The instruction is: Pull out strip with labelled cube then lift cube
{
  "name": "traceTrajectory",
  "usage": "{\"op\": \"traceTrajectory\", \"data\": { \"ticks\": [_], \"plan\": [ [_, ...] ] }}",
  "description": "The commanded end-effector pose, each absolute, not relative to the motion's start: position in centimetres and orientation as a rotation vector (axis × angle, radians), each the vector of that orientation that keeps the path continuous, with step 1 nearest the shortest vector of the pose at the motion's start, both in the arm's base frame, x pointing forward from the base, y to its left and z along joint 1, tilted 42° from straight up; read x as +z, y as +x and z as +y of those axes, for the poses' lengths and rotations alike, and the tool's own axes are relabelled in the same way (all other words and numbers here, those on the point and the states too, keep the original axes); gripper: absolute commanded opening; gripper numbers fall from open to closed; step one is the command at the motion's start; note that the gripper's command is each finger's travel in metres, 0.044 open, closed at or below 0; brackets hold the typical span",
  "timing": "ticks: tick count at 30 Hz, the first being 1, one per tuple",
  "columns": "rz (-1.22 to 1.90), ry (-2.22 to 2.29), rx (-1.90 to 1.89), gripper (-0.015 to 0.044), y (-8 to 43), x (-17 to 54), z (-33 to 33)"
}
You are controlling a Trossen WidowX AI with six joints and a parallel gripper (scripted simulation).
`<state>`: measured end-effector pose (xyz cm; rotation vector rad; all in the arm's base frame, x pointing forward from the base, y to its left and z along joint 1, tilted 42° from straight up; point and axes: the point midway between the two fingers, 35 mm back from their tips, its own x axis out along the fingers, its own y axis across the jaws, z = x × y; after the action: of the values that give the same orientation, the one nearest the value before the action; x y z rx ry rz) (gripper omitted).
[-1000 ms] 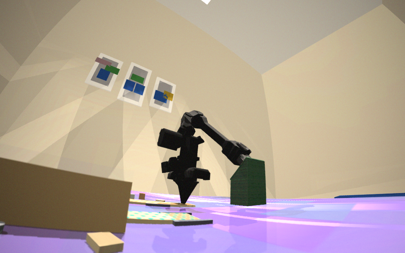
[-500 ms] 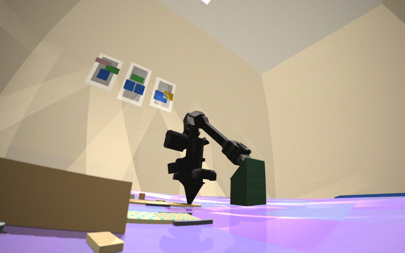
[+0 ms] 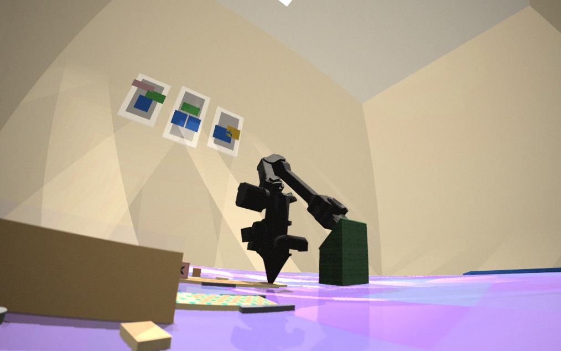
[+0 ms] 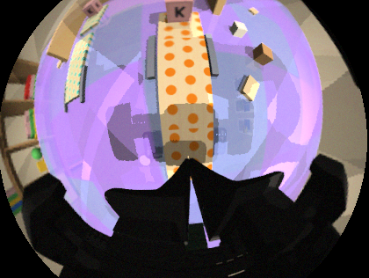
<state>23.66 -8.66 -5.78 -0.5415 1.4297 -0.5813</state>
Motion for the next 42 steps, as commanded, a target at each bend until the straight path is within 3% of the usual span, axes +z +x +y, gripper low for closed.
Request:
{"op": "traceTrajectory", "data": {
  "ticks": [1, 42],
  "plan": [
    [1.459, -0.546, -0.586, 0.0, 22.1, -6.2, -8.9],
    [1.46, -0.547, -0.586, 0.0, 20.7, -6.2, -8.9]
  ]
}}
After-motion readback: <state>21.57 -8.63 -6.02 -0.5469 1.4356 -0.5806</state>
